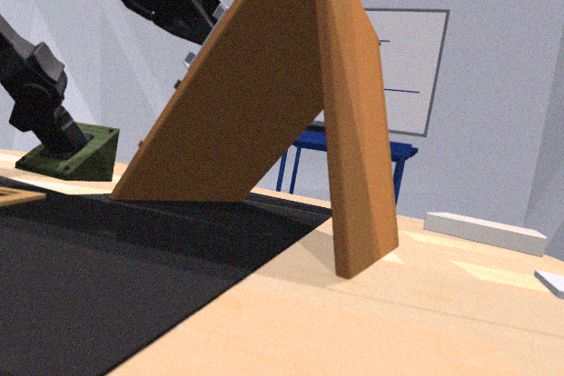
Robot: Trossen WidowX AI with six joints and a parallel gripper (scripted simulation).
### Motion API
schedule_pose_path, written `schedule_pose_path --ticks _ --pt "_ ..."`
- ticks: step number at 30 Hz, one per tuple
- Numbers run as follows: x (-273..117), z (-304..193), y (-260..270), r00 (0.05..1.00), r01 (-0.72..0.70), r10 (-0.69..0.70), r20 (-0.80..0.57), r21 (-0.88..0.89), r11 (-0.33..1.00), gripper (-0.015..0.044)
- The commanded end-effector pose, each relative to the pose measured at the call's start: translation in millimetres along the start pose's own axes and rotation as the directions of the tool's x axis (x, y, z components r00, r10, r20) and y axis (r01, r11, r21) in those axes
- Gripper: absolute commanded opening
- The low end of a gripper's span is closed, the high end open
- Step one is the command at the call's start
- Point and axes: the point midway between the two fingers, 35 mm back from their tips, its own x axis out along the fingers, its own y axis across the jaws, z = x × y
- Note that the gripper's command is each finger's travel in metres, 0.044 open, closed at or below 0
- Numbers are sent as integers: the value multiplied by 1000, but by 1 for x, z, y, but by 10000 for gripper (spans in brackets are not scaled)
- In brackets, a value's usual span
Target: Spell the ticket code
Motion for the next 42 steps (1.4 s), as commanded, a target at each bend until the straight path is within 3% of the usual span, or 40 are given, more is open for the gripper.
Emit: schedule_pose_path --ticks 1,42 --pt "0 0 2 1000 3 -3 0 3 1000 0" --pt "0 0 23 1000 3 -3 0 4 1000 0"
